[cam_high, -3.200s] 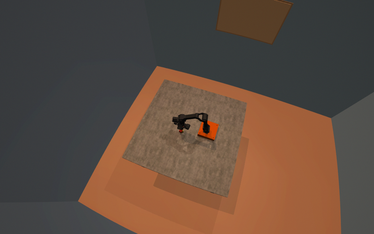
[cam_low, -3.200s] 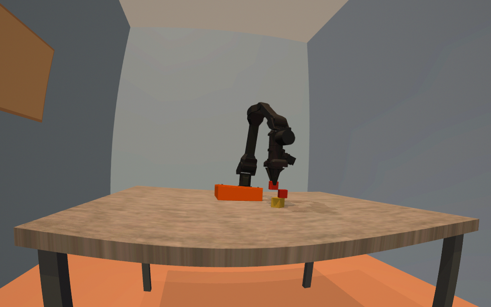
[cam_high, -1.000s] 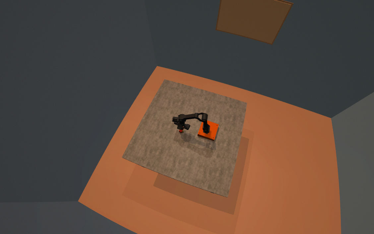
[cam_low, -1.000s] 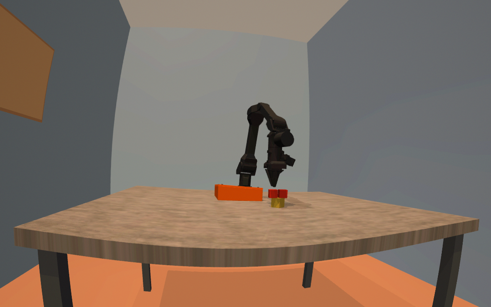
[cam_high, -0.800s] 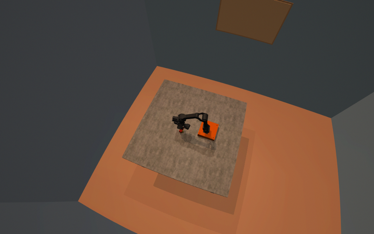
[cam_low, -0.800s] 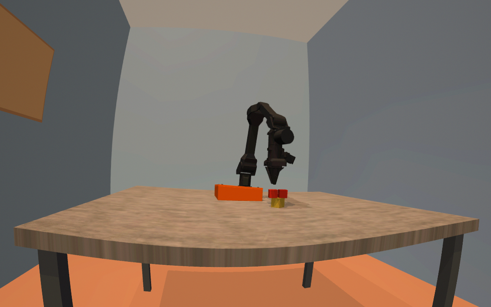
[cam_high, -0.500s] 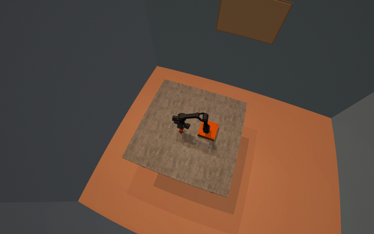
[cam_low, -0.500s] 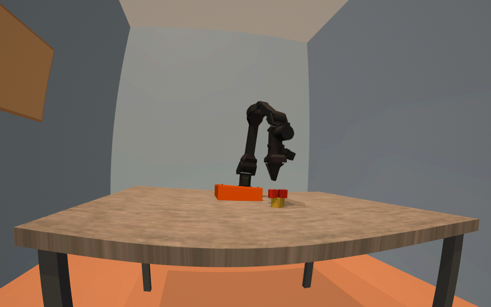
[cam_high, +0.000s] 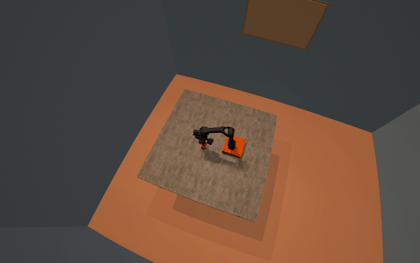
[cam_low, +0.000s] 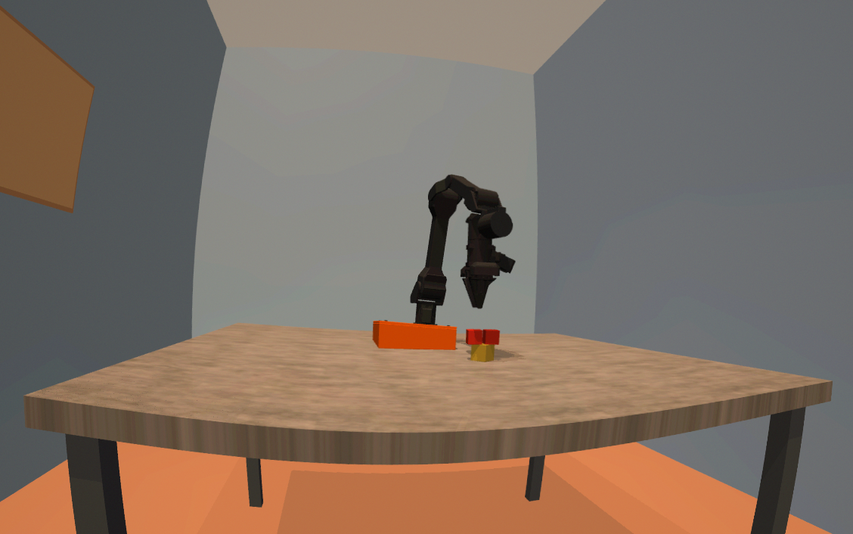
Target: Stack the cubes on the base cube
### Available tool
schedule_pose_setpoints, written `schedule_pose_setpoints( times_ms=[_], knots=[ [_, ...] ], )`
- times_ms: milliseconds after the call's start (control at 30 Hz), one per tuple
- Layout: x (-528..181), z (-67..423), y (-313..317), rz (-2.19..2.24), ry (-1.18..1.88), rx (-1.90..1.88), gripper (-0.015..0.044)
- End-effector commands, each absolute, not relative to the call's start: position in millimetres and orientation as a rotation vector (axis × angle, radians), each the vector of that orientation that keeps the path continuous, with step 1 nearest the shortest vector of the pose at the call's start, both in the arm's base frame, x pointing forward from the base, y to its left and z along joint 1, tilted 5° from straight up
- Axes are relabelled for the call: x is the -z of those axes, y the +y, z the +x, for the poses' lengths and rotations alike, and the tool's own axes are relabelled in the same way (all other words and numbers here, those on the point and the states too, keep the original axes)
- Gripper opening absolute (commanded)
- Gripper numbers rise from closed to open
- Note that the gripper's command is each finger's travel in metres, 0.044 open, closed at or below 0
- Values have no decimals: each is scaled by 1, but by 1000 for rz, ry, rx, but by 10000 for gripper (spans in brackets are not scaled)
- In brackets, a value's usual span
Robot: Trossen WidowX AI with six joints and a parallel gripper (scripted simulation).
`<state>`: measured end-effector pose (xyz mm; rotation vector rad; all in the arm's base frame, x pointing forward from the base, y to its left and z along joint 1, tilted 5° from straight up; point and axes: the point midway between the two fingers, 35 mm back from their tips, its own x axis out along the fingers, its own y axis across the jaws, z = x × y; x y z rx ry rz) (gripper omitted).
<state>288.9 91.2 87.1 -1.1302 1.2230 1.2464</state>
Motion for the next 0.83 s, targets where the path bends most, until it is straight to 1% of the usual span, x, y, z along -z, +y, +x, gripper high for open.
schedule_pose_setpoints(
  times_ms=[0, 33, 200, 267, 800],
  knots=[
    [-90, 281, 122, -1135, 1218, -1254, 389],
    [-91, 276, 136, -1134, 1217, -1255, 400],
    [-98, 242, 203, -1126, 1214, -1261, 400],
    [-100, 231, 218, -1124, 1214, -1264, 400],
    [-100, 229, 220, -1124, 1214, -1264, 400]
  ],
)
